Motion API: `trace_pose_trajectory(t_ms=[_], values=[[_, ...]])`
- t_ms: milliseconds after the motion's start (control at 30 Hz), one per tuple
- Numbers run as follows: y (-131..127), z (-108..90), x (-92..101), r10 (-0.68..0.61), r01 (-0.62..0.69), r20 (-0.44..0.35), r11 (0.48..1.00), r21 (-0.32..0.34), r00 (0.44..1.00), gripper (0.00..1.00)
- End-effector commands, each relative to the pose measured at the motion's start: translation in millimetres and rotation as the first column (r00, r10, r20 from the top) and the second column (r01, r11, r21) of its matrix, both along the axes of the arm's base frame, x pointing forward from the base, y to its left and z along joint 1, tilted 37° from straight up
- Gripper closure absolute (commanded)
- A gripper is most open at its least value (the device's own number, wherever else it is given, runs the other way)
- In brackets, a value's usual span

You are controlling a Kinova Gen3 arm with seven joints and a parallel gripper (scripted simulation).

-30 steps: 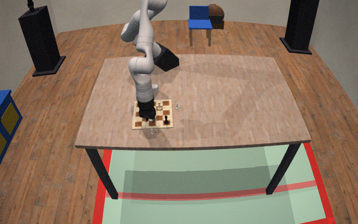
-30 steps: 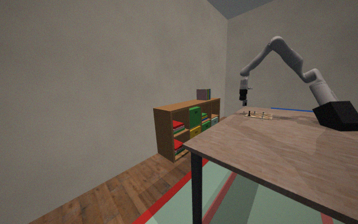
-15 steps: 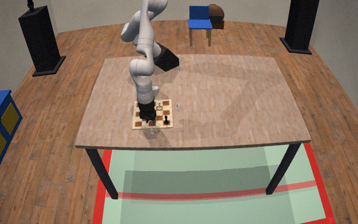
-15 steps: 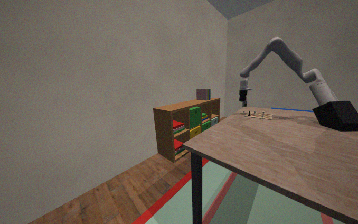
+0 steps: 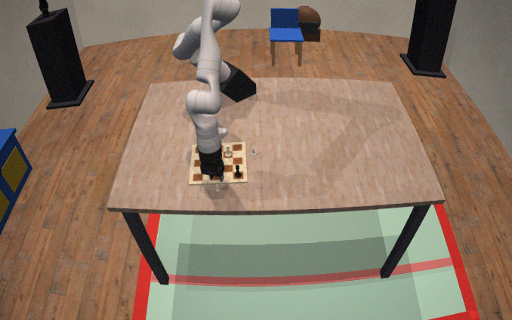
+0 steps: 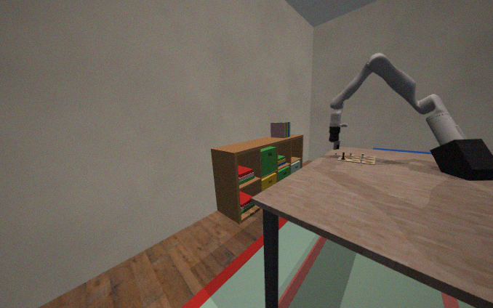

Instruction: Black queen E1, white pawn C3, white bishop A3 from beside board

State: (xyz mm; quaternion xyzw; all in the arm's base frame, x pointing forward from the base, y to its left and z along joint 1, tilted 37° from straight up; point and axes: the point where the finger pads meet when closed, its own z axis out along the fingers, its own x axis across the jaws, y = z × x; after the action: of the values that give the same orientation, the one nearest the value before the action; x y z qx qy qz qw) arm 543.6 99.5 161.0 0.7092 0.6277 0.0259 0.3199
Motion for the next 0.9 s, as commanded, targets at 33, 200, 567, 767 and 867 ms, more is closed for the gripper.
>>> trace_pose_trajectory(t_ms=[33, 200, 567, 767, 867], values=[[-3.9, -2.1, 1.3, -0.005, 0.005, -0.001, 1.0, -0.002, 1.0, 0.32], [-6.9, -7.6, 4.3, -0.005, 0.005, -0.001, 1.0, -0.002, 1.0, 0.32], [-10.5, -14.4, 8.1, -0.005, 0.005, -0.001, 1.0, -0.002, 1.0, 0.32], [-11.1, -15.4, 8.7, -0.005, 0.005, -0.001, 1.0, -0.002, 1.0, 0.32], [-11.2, -15.6, 8.7, -0.005, 0.005, -0.001, 1.0, -0.002, 1.0, 0.32]])
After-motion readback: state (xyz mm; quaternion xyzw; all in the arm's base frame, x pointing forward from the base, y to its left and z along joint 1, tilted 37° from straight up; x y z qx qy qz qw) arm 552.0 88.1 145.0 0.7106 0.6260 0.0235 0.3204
